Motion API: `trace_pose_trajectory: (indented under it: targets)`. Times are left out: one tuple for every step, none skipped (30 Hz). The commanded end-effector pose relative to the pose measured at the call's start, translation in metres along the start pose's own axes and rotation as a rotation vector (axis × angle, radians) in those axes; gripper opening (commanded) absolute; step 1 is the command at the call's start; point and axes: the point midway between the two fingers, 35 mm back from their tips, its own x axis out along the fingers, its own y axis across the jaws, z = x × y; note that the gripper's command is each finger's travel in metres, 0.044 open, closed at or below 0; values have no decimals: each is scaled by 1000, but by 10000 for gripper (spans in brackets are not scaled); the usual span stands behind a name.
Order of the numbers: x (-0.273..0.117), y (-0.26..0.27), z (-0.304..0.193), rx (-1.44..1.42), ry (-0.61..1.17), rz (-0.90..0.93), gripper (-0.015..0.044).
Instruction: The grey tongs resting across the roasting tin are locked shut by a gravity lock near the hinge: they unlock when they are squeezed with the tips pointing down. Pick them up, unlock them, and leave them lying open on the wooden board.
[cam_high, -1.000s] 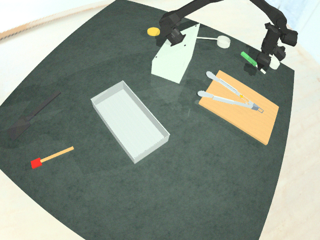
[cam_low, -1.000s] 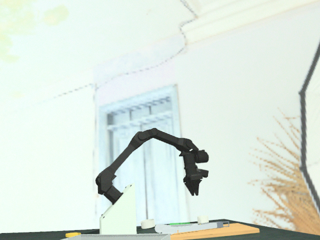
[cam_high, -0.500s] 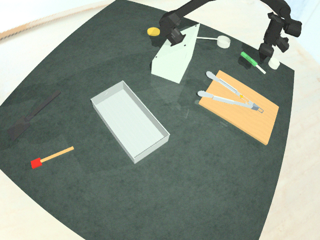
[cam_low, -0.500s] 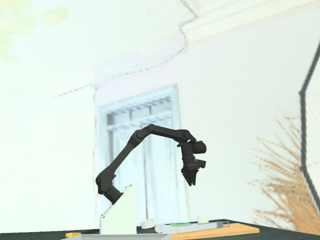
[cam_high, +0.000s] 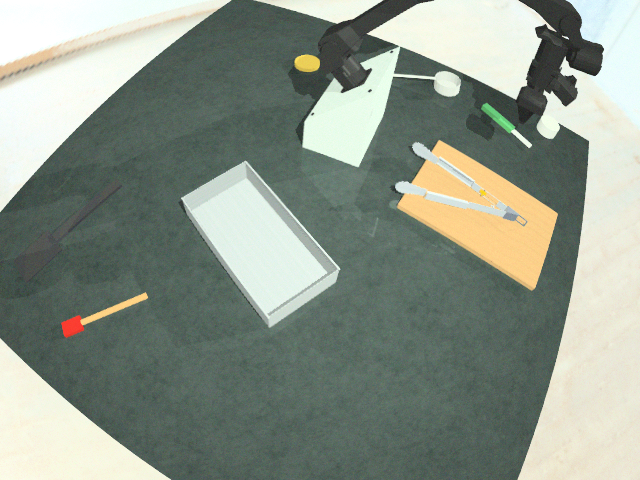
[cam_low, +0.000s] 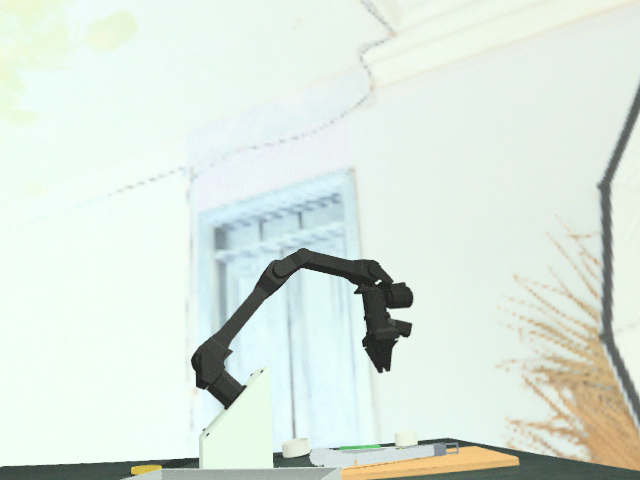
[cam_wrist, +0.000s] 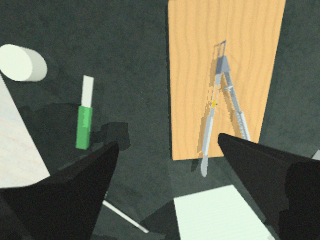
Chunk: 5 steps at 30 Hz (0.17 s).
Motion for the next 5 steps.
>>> trace_pose_trajectory:
  targets:
    - [0, -1, 0, -5, -1, -4, 440]
    - [0, -1, 0, -5, -1, -4, 440]
    - [0, -1, 0, -5, -1, -4, 440]
    - [0, -1, 0, -5, -1, -4, 440]
    - [0, -1, 0, -5, -1, -4, 440]
